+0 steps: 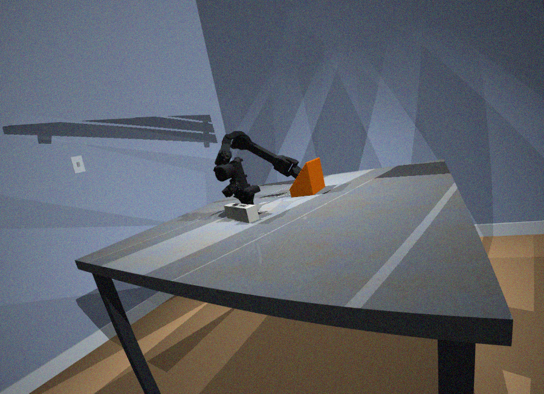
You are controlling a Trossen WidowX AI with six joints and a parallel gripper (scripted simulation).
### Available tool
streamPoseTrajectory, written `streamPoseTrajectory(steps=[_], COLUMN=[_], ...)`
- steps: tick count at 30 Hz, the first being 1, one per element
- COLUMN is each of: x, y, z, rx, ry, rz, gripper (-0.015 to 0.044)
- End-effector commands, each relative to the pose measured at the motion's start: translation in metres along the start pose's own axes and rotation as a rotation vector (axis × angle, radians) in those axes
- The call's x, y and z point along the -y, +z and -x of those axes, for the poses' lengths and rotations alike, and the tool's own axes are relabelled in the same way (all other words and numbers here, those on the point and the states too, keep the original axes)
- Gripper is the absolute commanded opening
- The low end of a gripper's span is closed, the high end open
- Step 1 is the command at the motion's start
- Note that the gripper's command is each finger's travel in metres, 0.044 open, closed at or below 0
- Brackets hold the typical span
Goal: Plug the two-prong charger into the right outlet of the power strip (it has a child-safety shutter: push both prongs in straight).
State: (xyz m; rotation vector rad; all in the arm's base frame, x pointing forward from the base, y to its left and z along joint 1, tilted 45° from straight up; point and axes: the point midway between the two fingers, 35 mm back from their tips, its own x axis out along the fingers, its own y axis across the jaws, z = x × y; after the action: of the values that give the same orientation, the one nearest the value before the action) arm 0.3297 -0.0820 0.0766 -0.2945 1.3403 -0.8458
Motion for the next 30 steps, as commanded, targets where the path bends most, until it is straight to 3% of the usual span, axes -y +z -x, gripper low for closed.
streamPoseTrajectory(steps=[1,30], x=[0.001,0.001], y=[0.006,0.018], z=[0.001,0.001], rx=[0.011,0.012], ry=[0.001,0.001], rz=[-0.008,-0.009], gripper=[0.0,0.0])
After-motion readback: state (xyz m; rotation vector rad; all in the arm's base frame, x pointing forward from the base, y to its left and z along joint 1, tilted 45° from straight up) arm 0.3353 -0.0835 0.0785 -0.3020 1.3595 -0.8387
